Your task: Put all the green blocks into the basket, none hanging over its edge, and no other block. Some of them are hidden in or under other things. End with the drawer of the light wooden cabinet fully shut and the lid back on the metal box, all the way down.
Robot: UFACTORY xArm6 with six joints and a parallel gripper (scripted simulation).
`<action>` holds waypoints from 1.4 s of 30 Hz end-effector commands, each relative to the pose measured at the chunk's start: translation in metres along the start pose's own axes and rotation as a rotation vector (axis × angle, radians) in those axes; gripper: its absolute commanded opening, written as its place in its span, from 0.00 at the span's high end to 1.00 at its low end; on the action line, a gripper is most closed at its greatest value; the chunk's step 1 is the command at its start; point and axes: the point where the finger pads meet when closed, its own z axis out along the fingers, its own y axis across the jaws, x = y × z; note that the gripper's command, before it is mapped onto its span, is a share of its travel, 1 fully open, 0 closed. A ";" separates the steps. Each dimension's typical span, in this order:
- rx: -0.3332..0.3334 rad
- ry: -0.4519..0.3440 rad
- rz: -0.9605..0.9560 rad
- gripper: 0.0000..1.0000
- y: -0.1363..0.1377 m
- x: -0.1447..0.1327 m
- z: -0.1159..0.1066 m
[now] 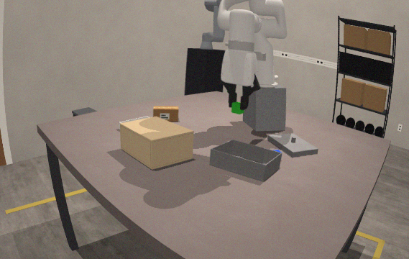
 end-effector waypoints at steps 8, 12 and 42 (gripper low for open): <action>-0.001 0.001 -0.111 1.00 -0.068 -0.033 0.000; -0.002 0.004 -0.217 1.00 -0.115 -0.044 0.000; 0.000 -0.005 -0.658 1.00 -0.424 -0.009 -0.002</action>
